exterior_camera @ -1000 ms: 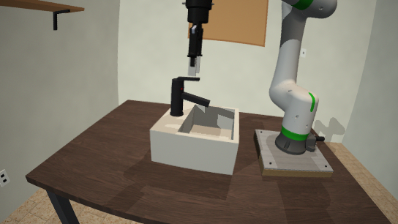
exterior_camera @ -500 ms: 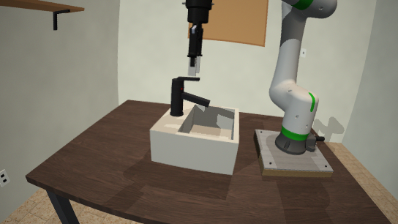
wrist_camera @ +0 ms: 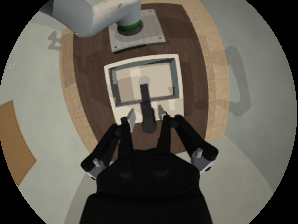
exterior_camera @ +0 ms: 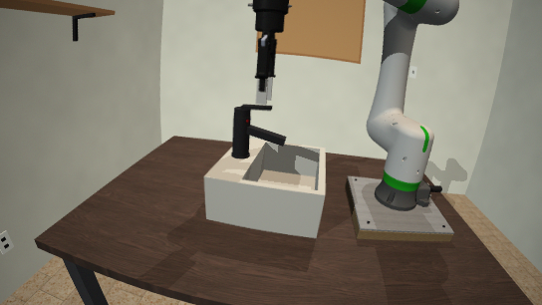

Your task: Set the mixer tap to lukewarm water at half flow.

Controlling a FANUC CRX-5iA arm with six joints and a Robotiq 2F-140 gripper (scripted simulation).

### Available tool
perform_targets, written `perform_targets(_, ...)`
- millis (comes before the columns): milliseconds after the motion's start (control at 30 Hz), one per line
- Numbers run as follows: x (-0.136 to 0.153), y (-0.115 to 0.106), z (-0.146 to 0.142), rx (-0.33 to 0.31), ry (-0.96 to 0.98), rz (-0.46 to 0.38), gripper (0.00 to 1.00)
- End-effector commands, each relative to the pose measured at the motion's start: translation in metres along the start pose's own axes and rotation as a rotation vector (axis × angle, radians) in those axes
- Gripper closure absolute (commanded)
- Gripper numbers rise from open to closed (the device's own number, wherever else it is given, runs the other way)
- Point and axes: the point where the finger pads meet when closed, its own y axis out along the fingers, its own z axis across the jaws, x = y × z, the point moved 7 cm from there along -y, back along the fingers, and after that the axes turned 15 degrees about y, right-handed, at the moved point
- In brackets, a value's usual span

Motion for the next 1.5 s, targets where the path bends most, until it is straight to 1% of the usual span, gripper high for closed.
perform_targets(0,0.0,0.001,0.0,0.0,0.0,0.0,0.61)
perform_targets(633,0.0,0.019,0.0,0.0,0.0,0.0,0.61)
perform_targets(1133,0.0,0.039,0.0,0.0,0.0,0.0,0.61)
perform_targets(1467,0.0,0.045,0.0,0.0,0.0,0.0,0.61)
